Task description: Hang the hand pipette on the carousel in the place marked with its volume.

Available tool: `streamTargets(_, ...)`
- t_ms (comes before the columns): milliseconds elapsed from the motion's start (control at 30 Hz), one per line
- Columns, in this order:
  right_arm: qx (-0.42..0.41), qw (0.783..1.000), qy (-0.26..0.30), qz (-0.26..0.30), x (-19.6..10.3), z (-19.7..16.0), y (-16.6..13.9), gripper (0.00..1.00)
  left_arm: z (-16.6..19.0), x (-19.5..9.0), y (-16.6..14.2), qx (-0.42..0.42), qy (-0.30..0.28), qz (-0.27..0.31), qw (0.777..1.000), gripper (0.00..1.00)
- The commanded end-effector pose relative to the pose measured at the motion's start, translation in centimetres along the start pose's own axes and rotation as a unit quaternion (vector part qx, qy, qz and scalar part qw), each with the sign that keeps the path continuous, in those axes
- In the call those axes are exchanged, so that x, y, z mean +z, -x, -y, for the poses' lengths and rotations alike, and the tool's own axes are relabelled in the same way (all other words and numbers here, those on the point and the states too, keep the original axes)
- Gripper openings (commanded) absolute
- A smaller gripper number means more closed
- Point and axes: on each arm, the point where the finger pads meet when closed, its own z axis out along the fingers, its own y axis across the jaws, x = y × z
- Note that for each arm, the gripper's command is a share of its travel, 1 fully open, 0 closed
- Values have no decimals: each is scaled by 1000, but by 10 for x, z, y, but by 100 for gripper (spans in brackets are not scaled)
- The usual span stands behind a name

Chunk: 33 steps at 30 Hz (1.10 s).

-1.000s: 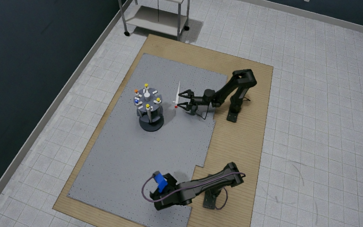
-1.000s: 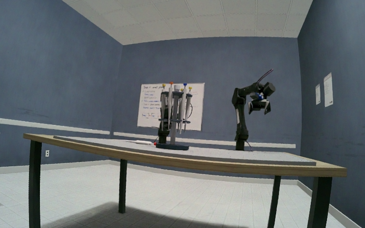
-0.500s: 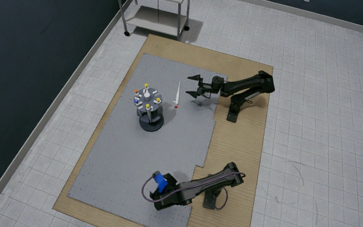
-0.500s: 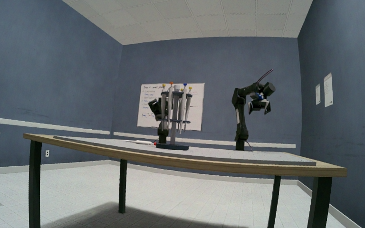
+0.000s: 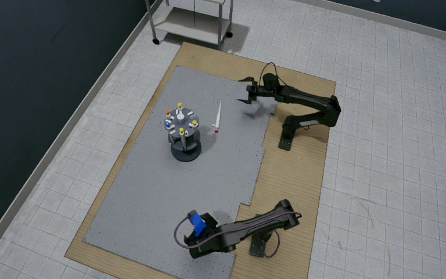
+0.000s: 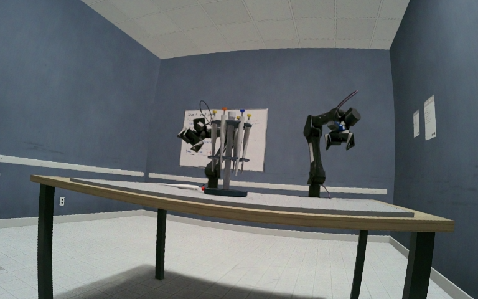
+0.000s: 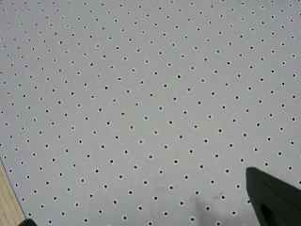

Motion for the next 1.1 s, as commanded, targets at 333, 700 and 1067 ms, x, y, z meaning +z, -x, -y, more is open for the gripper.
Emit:
streamTargets(333, 180, 964, 159, -118, -31, 44, -44, 100, -2, -5, 9, 12, 5, 16, 1000, 100)
streamTargets(700, 232, 938, 211, -150, -35, 51, -47, 100, -2, -5, 9, 12, 5, 16, 1000, 100)
streamTargets(1067, 274, 899, 234, -248, 8, 37, -47, 54, -2, -5, 9, 12, 5, 16, 1000, 100)
